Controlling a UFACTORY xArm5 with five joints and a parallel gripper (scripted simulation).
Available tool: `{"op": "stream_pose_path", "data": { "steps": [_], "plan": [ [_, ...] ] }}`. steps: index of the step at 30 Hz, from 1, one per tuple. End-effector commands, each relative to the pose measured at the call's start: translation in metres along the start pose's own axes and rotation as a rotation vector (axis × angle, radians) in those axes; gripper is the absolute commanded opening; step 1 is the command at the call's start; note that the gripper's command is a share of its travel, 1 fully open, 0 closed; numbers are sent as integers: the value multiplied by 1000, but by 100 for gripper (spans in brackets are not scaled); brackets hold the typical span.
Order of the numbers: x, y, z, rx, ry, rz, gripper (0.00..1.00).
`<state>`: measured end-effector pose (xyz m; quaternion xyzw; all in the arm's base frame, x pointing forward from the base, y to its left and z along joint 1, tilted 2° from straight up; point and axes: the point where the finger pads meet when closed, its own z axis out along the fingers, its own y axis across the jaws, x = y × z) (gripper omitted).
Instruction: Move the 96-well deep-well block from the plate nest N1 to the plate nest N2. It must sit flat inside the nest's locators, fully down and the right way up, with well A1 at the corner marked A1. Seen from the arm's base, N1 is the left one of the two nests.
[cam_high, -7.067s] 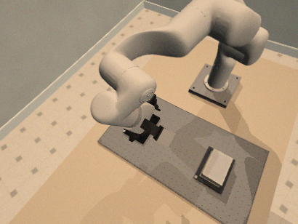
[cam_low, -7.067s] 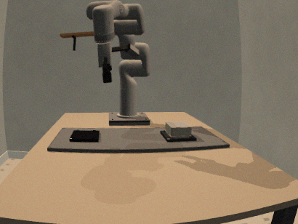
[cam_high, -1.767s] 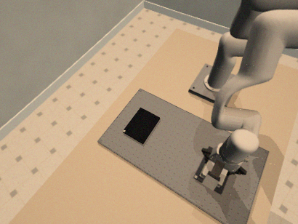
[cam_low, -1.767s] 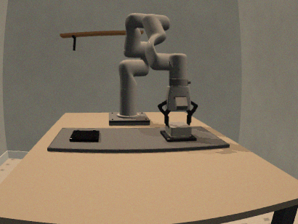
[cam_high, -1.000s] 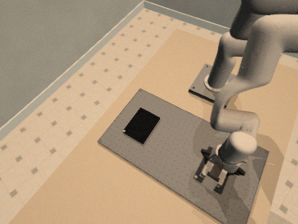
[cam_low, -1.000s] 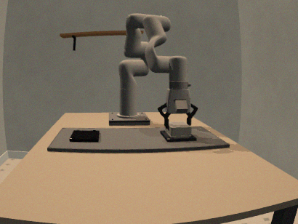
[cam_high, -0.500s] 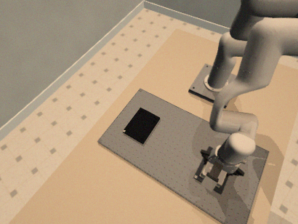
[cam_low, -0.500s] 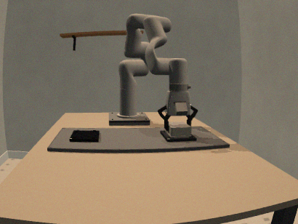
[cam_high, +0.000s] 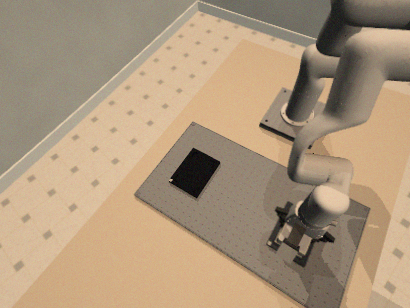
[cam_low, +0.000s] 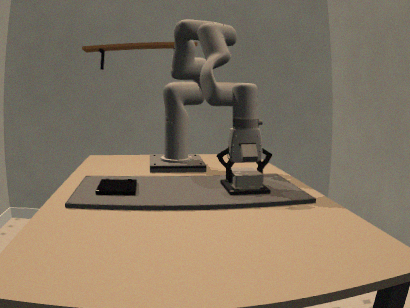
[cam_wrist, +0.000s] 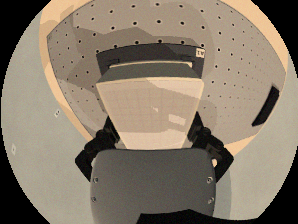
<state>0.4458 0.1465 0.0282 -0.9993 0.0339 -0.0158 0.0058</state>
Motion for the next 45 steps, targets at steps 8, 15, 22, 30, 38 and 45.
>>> {"op": "stream_pose_path", "data": {
  "steps": [8,15,22,30,38,45],
  "plan": [
    [1,-1,0,1,4,0,100],
    [1,-1,0,1,4,0,100],
    [1,-1,-1,1,4,0,0],
    [1,-1,-1,1,4,0,0],
    [1,-1,-1,1,4,0,0],
    [1,-1,-1,1,4,0,0]
  ]
}}
